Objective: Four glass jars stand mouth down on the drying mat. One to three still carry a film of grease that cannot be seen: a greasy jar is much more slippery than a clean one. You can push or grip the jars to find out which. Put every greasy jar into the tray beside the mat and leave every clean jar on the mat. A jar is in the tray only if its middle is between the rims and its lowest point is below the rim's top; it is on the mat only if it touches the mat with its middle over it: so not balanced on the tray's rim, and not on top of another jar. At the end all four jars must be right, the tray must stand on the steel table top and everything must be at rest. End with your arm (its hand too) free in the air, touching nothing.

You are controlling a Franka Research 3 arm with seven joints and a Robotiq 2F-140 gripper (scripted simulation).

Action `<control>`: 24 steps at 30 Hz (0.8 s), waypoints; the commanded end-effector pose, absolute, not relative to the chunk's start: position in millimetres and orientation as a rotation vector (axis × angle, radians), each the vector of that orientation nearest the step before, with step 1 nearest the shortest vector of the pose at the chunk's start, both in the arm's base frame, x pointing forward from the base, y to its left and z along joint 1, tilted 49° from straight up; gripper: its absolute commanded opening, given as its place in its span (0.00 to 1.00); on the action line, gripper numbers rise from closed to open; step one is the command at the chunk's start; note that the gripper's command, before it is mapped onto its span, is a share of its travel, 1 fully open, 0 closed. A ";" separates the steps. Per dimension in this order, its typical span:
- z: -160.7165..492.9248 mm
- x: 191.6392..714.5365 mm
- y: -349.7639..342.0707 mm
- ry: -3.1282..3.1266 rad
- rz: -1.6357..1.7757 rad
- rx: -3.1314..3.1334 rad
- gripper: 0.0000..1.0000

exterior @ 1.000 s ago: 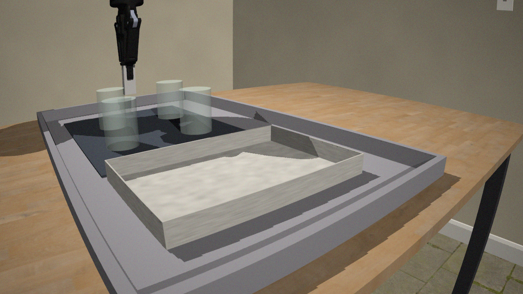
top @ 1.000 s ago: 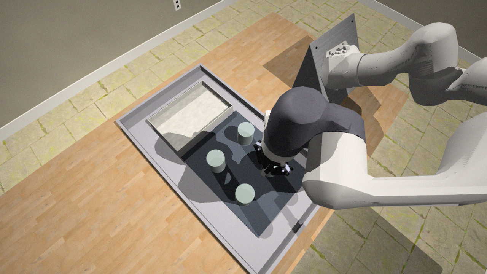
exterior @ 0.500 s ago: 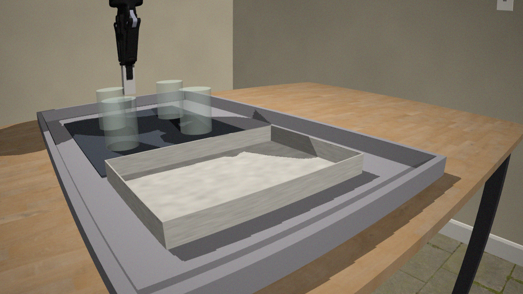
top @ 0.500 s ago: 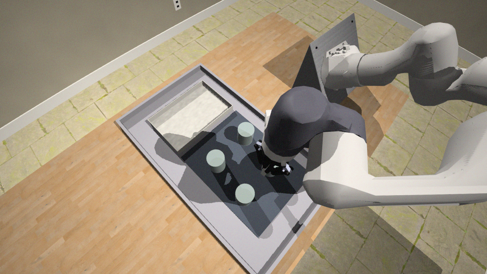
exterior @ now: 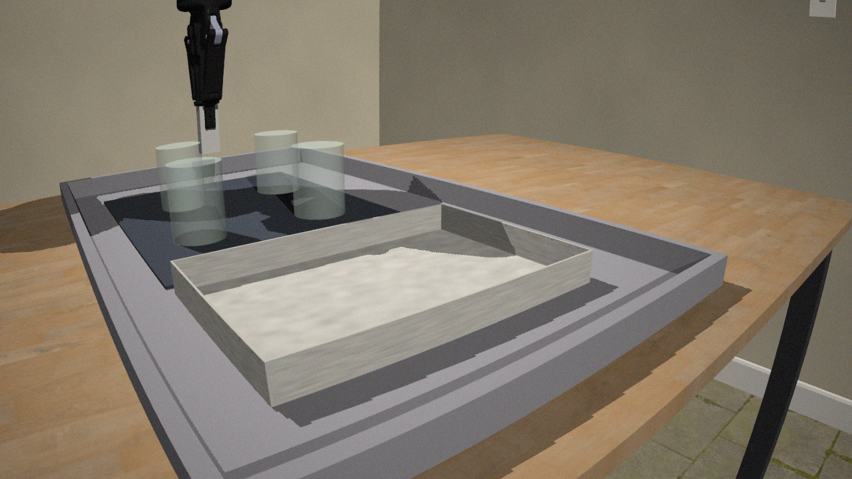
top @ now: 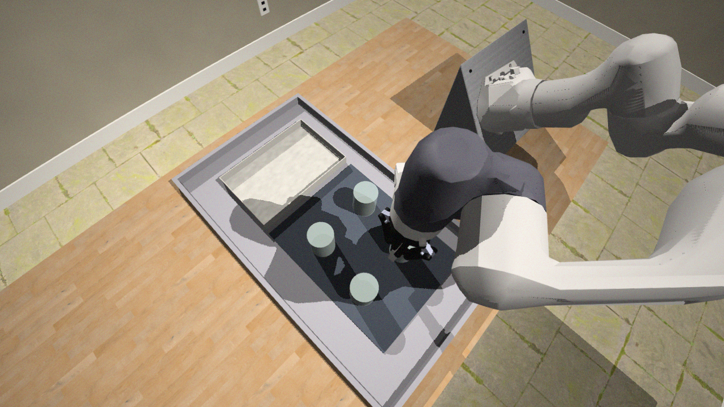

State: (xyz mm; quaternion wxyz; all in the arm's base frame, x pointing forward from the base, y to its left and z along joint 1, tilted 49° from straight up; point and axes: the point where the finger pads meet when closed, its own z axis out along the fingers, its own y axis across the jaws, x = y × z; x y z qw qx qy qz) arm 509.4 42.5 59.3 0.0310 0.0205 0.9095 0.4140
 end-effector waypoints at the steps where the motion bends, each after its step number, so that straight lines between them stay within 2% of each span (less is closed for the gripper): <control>1: 58.9 507.2 41.7 2.804 1.274 0.057 0.00; 24: 60.2 504.3 40.2 2.804 1.274 0.057 0.00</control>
